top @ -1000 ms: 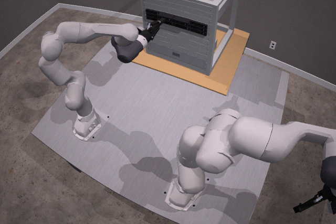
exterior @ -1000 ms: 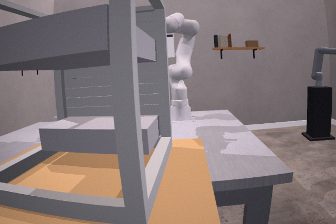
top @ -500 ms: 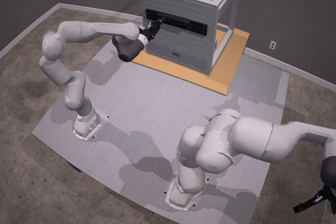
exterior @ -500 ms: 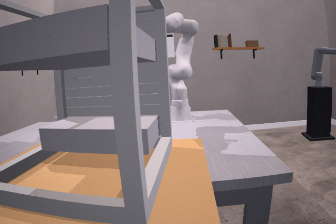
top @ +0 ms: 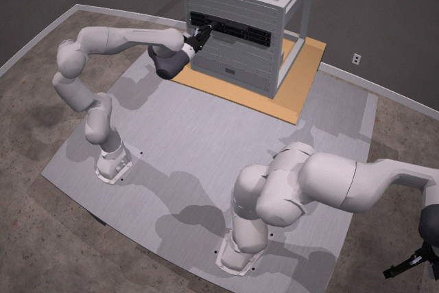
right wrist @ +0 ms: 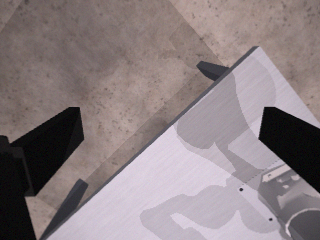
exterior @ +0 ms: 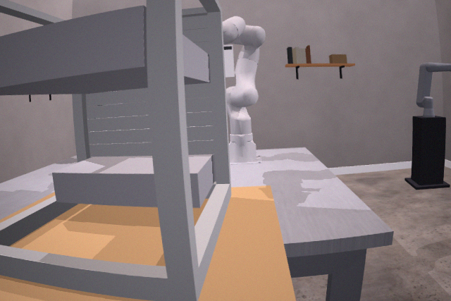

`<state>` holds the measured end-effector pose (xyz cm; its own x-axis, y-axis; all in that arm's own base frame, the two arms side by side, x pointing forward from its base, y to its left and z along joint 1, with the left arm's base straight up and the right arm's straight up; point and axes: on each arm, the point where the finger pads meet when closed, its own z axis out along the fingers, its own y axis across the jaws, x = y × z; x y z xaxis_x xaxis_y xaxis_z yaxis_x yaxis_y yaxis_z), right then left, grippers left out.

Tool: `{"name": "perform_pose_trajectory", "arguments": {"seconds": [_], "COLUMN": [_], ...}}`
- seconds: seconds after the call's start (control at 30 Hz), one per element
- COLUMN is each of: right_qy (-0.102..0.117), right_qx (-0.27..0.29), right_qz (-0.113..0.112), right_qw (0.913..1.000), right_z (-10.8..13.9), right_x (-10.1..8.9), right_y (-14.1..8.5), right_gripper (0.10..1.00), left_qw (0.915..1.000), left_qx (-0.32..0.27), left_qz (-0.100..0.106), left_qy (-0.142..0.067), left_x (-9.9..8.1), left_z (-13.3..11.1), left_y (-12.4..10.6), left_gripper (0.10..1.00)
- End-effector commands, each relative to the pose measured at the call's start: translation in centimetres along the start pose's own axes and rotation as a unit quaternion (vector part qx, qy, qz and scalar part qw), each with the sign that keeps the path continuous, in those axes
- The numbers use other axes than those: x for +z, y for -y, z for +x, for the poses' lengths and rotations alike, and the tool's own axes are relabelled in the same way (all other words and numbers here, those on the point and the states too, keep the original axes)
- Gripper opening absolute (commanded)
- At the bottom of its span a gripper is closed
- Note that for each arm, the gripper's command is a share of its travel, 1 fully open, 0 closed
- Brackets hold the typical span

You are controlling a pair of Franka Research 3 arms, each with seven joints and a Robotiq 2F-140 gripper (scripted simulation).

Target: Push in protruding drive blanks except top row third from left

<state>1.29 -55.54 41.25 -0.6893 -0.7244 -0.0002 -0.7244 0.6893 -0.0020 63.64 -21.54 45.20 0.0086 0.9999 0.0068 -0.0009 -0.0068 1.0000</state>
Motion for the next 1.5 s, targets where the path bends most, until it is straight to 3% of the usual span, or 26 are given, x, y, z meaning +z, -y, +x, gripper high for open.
{"name": "perform_pose_trajectory", "arguments": {"seconds": [0.0,0.4,1.47], "right_qy": [0.0,0.0,0.0], "right_qx": [0.002,0.002,0.002], "right_qz": [-0.001,-0.001,-0.001], "right_qw": [1.0,1.0,1.0], "right_z": [0.0,0.0,0.0], "right_x": [0.0,0.0,0.0], "right_y": [-0.2,-0.2,-0.2], "right_gripper": [1.0,1.0,1.0], "left_qw": [1.0,1.0,1.0], "left_qx": [-0.003,-0.003,-0.003], "left_qz": [0.0,0.0,0.0], "left_qy": [0.002,0.002,0.002], "left_x": [0.1,1.0,1.6], "left_z": [-0.1,-0.1,-0.1], "left_y": [0.0,0.0,0.0], "left_gripper": [0.099,0.099,0.099]}}
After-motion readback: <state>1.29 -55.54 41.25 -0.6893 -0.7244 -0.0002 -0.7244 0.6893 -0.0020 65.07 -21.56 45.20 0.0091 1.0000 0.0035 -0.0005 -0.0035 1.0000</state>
